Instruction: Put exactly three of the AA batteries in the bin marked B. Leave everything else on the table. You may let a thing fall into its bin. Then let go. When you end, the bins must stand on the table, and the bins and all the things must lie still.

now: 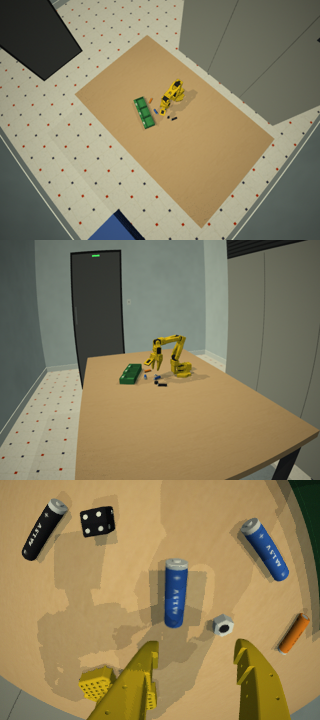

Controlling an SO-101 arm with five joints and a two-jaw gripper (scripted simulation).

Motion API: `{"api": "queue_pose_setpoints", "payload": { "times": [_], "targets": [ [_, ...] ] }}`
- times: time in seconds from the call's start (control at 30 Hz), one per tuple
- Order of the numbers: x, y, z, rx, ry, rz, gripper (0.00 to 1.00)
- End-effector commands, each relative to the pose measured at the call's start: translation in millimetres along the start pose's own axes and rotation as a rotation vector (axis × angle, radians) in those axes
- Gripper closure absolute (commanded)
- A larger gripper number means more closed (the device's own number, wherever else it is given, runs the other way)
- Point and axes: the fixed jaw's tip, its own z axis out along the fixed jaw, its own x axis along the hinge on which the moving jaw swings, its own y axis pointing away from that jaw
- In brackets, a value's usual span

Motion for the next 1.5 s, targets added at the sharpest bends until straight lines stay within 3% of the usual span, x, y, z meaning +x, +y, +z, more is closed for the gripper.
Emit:
{"api": "queue_pose_setpoints", "payload": {
  "times": [0.0, 0.73, 1.0, 1.47],
  "targets": [
    [2.6, 2.4, -1.2, -0.006, 0.012, -0.026, 0.79],
    [2.0, 2.2, 1.7, -0.006, 0.012, -0.026, 0.79],
    [1.0, 1.8, 9.6, -0.006, 0.012, -0.026, 0.79],
    [0.9, 1.8, 37.1, -0.006, 0.012, -0.026, 0.79]
  ]
}}
